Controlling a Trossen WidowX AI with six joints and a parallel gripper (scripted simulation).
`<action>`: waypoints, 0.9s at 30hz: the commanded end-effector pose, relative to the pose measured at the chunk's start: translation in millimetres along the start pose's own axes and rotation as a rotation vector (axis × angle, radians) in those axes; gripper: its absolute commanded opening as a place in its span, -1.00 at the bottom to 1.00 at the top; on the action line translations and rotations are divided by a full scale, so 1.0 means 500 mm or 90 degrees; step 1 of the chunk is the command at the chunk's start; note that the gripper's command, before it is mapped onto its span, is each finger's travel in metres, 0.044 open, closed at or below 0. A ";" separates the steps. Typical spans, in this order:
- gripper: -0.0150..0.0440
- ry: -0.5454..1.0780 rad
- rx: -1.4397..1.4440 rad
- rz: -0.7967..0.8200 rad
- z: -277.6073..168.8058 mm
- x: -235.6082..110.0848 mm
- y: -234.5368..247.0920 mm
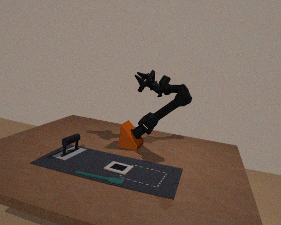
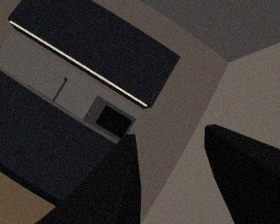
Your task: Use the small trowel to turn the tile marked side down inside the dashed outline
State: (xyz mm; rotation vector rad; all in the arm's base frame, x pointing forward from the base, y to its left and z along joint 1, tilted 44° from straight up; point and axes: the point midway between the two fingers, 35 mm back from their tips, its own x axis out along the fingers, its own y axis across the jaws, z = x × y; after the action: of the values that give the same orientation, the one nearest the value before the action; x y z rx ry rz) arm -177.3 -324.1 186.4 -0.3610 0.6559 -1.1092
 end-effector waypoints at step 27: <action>-0.40 0.000 0.000 0.000 0.000 0.000 0.000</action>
State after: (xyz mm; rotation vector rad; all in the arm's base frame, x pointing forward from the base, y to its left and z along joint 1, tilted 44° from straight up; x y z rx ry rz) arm -177.3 -324.1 186.4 -0.3609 0.6558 -1.1092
